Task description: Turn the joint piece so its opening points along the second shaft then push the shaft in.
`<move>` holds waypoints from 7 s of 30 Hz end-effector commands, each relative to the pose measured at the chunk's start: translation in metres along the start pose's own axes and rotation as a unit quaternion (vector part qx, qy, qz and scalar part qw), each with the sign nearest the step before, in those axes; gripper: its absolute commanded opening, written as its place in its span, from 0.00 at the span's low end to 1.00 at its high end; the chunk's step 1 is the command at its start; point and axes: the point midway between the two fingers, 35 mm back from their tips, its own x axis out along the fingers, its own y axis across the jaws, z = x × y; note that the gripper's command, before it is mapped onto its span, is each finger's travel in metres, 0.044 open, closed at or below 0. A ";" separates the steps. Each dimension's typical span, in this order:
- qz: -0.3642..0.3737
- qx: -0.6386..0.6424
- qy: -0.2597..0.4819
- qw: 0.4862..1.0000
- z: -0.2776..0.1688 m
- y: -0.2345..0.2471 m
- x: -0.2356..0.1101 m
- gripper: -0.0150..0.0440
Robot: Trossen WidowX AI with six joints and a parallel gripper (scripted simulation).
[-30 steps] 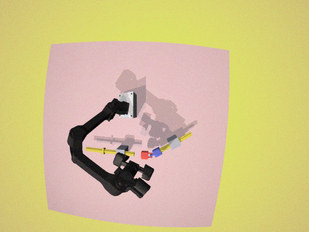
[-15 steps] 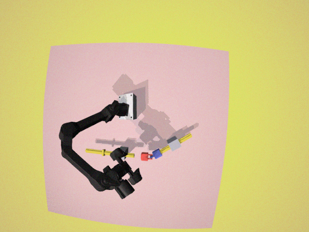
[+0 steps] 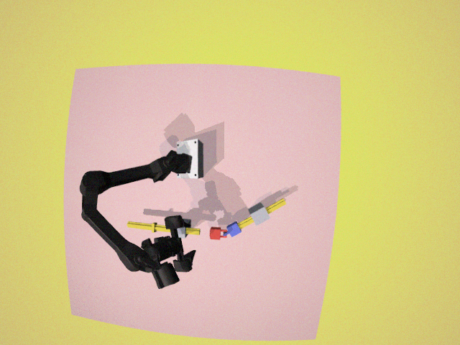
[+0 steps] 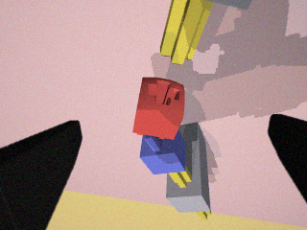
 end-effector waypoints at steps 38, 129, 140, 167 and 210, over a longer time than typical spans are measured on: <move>-0.007 -0.236 -0.088 0.968 0.111 -0.015 -0.038 1.00; 0.035 0.114 -0.230 0.966 0.250 -0.071 -0.023 1.00; 0.035 0.114 -0.231 0.966 0.258 -0.071 -0.007 1.00; 0.035 0.114 -0.231 0.966 0.258 -0.071 -0.006 0.37; -0.001 0.123 -0.229 0.966 0.261 -0.072 -0.007 0.31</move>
